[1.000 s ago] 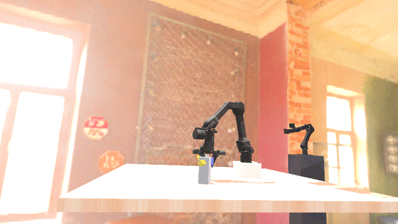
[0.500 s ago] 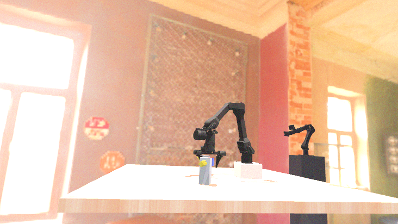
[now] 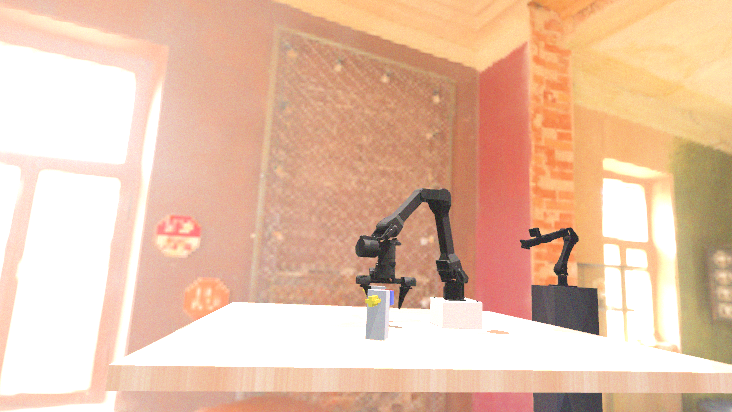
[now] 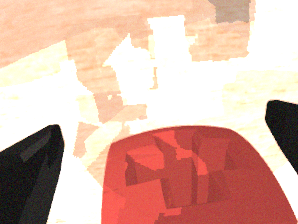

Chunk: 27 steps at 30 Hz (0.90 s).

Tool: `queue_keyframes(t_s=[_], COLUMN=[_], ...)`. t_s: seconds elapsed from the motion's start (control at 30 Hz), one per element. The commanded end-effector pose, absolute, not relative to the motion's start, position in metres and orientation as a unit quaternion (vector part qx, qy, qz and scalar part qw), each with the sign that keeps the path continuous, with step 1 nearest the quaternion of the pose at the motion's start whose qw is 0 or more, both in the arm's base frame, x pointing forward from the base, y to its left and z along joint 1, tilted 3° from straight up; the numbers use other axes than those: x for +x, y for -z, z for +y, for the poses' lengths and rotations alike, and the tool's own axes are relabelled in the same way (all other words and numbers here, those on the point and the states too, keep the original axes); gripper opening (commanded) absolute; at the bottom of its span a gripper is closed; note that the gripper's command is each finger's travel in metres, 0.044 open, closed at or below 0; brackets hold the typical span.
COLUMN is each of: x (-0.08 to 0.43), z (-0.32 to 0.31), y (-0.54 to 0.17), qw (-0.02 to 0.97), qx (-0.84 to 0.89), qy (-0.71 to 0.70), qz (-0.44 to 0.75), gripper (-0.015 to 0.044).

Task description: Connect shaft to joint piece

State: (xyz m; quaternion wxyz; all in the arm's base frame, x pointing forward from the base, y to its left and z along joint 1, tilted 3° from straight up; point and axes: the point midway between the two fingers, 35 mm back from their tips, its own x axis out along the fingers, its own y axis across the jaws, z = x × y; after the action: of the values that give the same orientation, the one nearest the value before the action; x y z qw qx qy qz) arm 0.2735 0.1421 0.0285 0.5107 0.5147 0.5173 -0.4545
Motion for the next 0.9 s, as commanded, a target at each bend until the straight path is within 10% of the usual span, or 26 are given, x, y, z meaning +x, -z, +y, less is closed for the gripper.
queue_keyframes(t_s=[0.0,0.87], x=[0.272,0.277], z=[0.14,0.141], y=[-0.049,-0.105], qw=[0.497,0.627], qx=[0.53,0.366], qy=[0.437,0.276], qz=[0.53,0.629], gripper=[0.044,0.044])
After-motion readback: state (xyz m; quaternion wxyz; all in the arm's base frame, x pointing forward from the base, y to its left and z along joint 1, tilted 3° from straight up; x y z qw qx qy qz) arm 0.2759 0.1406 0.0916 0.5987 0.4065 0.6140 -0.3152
